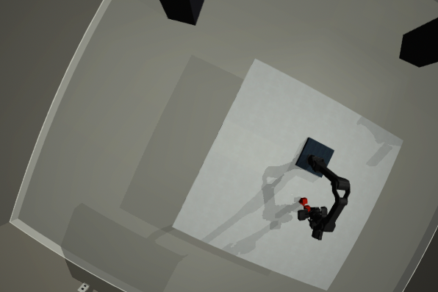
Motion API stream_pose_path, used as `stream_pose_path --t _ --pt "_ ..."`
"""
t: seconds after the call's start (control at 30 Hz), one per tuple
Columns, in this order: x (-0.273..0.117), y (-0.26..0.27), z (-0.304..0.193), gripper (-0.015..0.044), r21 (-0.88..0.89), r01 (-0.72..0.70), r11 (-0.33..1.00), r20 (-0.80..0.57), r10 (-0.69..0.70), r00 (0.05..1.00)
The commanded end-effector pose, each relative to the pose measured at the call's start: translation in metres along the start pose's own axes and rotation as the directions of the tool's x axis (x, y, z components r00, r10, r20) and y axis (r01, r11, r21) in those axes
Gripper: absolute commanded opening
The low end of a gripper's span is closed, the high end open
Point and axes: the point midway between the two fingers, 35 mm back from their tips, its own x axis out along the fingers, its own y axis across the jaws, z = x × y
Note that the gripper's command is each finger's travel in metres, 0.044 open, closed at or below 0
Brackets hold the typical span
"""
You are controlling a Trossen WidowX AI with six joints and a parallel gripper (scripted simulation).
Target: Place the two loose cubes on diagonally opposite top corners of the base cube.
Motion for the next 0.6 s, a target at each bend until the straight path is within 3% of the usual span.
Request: stream_pose_path --t 0.0,0.57 --pt "0.006 0.001 0.000 0.0105 -0.003 -0.004 1.000 0.003 0.004 1.000" --pt "0.018 0.000 0.001 0.0105 -0.006 -0.003 1.000 0.002 0.003 1.000"
